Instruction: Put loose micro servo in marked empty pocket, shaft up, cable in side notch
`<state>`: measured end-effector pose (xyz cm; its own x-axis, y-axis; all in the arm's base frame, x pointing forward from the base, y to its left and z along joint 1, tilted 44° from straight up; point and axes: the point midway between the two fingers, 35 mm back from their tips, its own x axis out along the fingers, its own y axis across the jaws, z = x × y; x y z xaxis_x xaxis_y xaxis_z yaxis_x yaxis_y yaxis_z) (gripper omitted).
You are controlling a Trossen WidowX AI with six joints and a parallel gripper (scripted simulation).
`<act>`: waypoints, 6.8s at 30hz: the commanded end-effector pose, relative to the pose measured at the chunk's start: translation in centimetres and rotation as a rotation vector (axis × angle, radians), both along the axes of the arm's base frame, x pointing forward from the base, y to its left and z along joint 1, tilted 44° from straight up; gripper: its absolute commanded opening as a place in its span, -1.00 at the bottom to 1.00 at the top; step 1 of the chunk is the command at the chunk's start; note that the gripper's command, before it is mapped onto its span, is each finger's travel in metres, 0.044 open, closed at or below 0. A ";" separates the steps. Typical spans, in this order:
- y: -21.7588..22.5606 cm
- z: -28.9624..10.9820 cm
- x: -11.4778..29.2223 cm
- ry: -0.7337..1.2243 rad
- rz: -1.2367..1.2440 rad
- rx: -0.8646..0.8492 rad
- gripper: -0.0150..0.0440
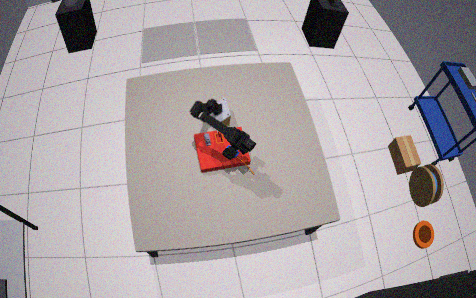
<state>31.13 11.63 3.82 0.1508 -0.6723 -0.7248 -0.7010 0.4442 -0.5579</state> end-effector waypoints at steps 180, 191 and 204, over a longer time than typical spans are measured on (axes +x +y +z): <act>-6.1 3.9 -14.1 1.653 1.766 -0.360 -0.49; -6.7 3.3 -13.9 1.653 1.766 -0.361 -0.49; -7.4 2.5 -13.8 1.653 1.765 -0.361 -0.49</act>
